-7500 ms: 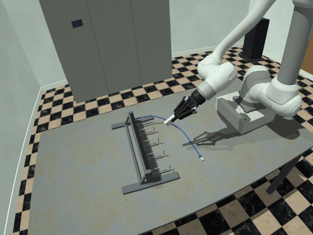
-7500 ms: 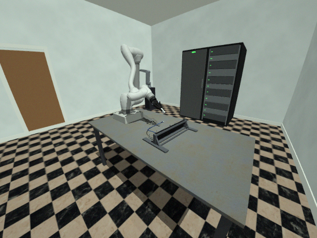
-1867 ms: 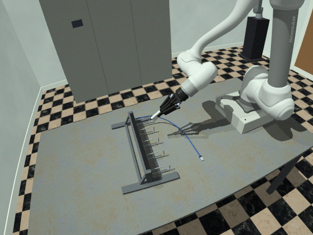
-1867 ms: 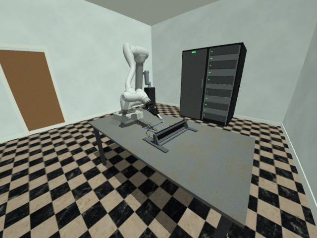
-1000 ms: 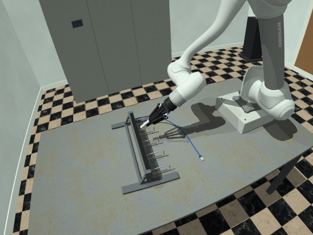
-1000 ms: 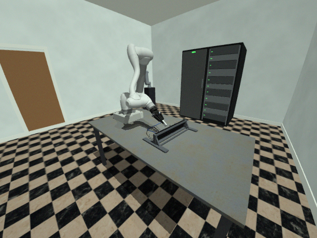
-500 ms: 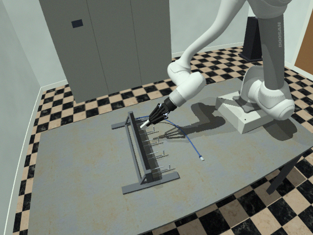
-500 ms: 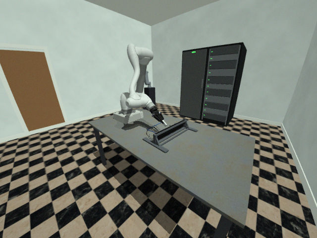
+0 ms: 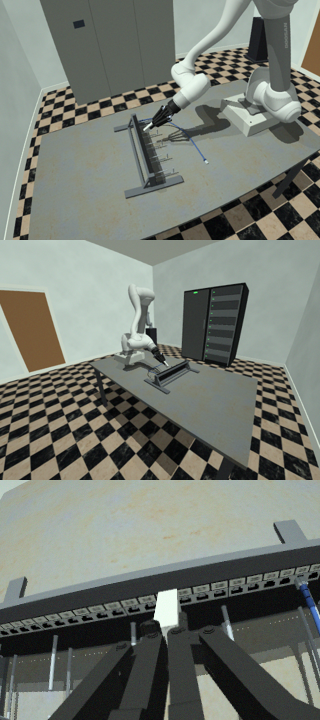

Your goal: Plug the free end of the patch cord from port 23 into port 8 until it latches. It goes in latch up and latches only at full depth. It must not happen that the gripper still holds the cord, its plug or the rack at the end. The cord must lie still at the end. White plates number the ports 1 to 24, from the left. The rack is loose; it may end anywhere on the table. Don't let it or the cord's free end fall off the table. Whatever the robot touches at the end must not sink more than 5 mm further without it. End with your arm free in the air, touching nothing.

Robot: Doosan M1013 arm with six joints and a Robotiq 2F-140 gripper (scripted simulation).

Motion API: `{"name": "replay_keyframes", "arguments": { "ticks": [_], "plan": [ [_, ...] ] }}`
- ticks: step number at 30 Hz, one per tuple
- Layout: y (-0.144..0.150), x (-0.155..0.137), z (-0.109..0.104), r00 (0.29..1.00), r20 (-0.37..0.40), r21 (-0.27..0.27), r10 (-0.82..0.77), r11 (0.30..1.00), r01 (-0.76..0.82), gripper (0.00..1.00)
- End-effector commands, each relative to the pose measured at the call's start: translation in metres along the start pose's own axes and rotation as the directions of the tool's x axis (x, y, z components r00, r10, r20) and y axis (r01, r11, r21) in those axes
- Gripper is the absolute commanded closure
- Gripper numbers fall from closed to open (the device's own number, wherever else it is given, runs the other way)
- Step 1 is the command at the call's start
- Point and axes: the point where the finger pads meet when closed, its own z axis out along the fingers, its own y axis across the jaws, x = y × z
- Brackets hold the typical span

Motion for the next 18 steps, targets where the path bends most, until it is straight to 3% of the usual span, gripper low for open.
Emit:
{"name": "replay_keyframes", "arguments": {
  "ticks": [1,10,18],
  "plan": [
    [0.0,0.0,0.0,1.0,0.0,0.0,0.0,1.0,0.0,1.0],
    [0.0,0.0,-0.006,1.0,0.0,0.0,0.0,1.0,0.0,1.0],
    [0.0,0.0,-0.057,1.0,0.0,0.0,0.0,1.0,0.0,1.0]
  ]
}}
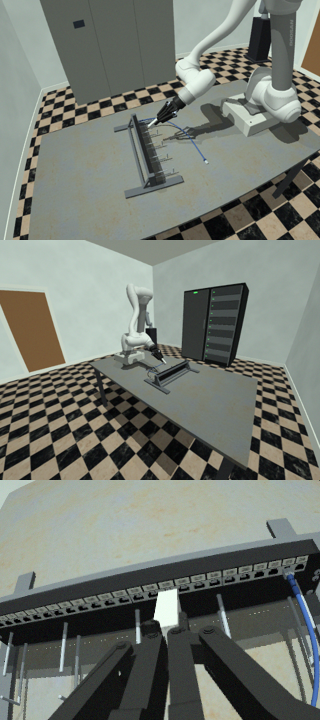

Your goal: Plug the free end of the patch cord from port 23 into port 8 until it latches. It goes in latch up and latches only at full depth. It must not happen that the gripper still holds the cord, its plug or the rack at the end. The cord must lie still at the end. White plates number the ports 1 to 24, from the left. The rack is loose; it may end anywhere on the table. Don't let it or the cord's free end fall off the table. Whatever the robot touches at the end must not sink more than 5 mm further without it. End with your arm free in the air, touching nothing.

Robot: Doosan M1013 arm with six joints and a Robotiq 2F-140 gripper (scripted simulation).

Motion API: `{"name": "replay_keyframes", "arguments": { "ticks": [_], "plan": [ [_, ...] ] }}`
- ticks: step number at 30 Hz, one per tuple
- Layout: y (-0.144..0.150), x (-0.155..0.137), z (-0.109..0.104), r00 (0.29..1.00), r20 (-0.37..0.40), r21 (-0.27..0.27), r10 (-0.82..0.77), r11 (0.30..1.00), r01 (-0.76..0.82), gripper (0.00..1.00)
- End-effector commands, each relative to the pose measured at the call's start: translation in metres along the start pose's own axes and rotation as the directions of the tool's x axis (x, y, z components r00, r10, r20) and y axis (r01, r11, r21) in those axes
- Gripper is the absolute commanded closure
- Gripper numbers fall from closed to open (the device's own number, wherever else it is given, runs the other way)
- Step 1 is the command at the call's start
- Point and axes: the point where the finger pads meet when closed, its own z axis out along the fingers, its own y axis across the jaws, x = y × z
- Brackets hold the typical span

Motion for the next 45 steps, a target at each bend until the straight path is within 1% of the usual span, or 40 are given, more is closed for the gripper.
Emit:
{"name": "replay_keyframes", "arguments": {
  "ticks": [1,7,9,12,15,26,29,34,41,43,45],
  "plan": [
    [0.0,0.0,-0.03,1.0,0.0,0.0,0.0,1.0,0.0,1.0],
    [0.0,0.0,-0.078,1.0,0.0,0.0,0.0,1.0,0.0,1.0],
    [0.0,0.0,-0.078,1.0,0.0,0.0,0.0,1.0,0.0,1.0],
    [0.0,0.0,-0.094,1.0,0.0,0.0,0.0,1.0,0.0,1.0],
    [0.0,0.0,-0.102,1.0,0.0,0.0,0.0,1.0,0.0,1.0],
    [0.002,0.0,-0.105,1.0,0.0,0.0,0.0,1.0,0.0,1.0],
    [0.007,0.0,-0.105,1.0,0.0,0.0,0.0,1.0,0.0,1.0],
    [0.023,0.0,-0.105,1.0,0.0,0.0,0.0,1.0,0.0,1.0],
    [0.057,0.0,-0.105,1.0,0.0,0.0,0.0,1.0,0.0,1.0],
    [0.057,0.0,-0.105,1.0,0.0,0.0,0.0,1.0,0.0,1.0],
    [0.068,0.0,-0.105,1.0,0.0,0.0,0.0,1.0,0.0,1.0]
  ]
}}
